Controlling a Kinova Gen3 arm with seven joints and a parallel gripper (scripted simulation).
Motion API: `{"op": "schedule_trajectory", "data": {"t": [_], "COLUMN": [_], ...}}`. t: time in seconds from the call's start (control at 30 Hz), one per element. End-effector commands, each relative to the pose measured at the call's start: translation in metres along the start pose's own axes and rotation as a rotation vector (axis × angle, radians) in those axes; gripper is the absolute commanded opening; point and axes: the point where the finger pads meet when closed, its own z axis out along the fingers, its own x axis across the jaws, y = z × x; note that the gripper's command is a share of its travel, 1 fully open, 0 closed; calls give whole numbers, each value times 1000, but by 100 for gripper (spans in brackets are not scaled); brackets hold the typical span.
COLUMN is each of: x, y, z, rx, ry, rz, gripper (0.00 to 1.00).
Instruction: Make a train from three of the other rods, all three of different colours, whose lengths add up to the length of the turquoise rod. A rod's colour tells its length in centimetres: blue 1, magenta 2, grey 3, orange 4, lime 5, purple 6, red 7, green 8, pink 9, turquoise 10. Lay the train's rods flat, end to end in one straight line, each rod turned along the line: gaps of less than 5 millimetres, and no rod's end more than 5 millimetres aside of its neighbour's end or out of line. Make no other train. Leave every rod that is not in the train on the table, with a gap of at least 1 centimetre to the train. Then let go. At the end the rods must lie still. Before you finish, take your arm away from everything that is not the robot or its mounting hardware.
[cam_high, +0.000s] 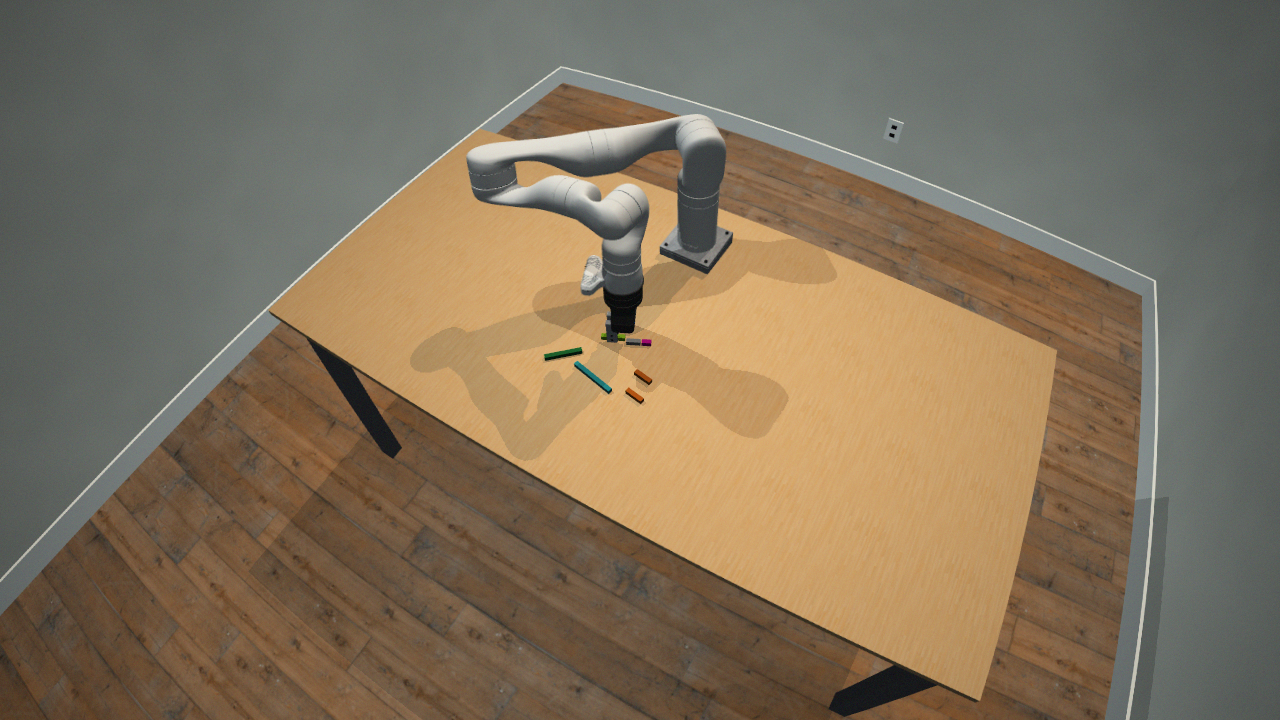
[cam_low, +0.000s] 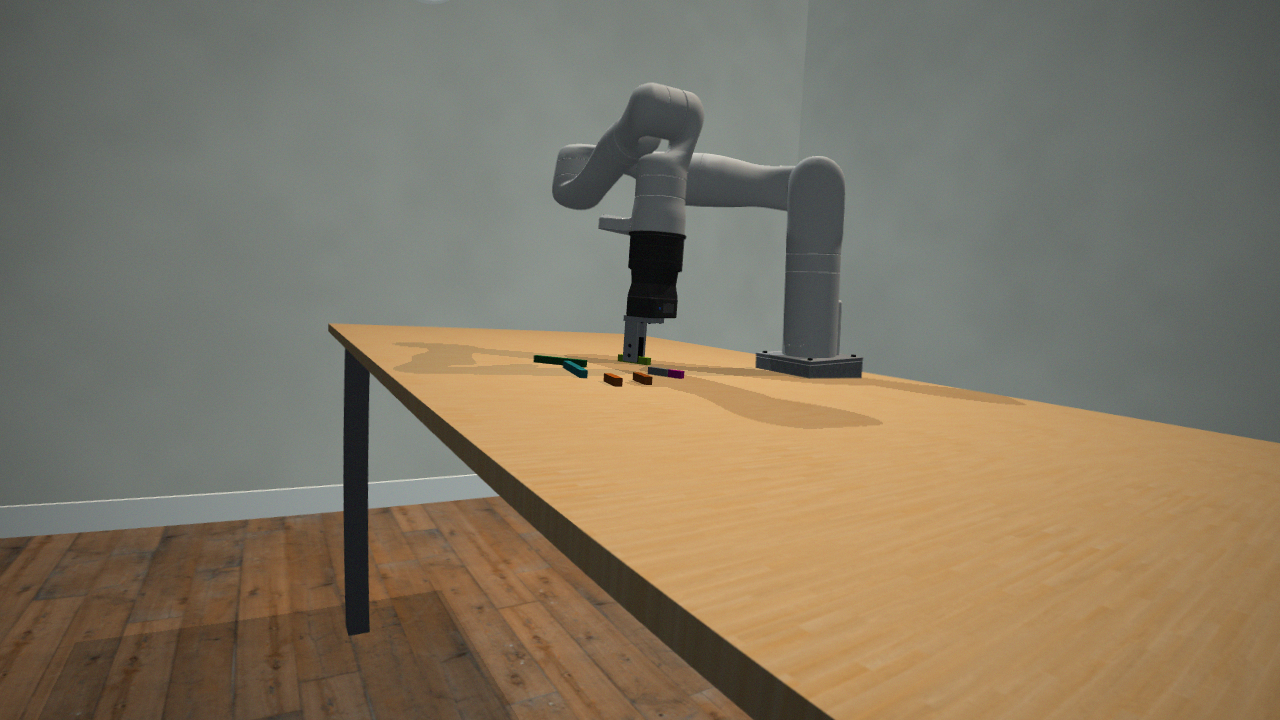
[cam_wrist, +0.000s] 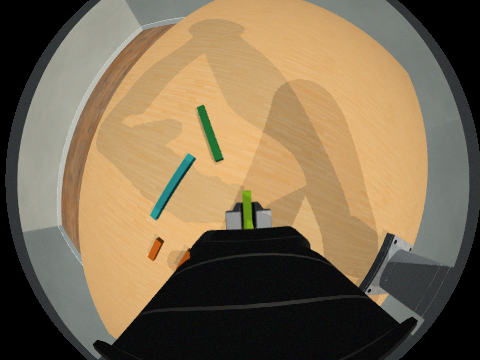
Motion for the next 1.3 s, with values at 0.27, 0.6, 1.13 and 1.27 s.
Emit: {"op": "schedule_trajectory", "data": {"t": [0.27, 0.6, 1.13, 1.27], "x": [-1, -1, -1, -1], "y": [1, 1, 1, 1], "z": [0, 0, 6, 9], "rx": [0, 0, 0, 0], "ry": [-6, -6, -6, -6], "rz": [3, 3, 3, 3], "gripper": [24, 24, 24, 24]}}
